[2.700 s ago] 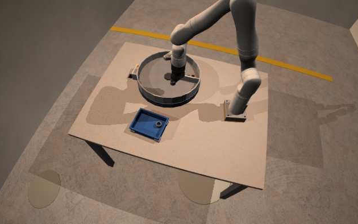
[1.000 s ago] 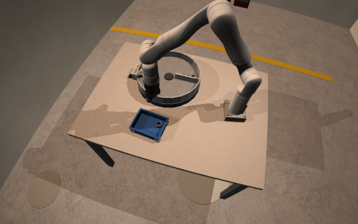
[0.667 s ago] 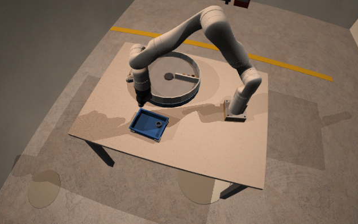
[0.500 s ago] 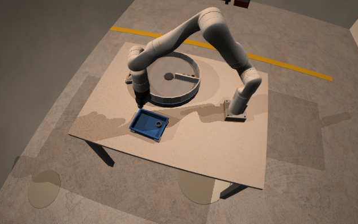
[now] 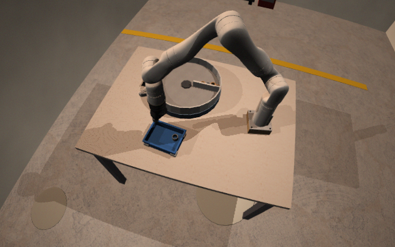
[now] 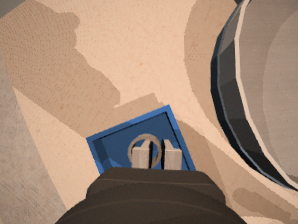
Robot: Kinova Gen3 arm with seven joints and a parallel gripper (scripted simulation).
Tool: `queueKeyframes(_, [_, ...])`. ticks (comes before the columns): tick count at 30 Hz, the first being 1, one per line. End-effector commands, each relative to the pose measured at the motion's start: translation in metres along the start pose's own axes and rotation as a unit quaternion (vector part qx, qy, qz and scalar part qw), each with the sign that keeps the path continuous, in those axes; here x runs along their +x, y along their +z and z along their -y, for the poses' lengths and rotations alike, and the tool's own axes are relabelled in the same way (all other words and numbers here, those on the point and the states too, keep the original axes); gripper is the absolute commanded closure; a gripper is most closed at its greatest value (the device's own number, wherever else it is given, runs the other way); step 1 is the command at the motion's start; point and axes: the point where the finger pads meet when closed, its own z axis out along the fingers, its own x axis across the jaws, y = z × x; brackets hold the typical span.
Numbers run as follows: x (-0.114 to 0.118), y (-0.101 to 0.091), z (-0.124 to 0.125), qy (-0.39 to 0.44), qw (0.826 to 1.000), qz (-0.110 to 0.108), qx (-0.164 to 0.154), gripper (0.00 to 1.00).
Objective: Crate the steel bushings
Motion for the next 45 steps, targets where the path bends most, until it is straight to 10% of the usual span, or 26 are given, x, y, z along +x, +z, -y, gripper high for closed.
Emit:
queueKeyframes(1, [0.000, 0.000, 0.000, 0.000, 1.000, 0.000, 0.000, 1.00])
queueKeyframes(45, [0.000, 0.073, 0.000, -0.001, 1.000, -0.001, -0.001, 1.00])
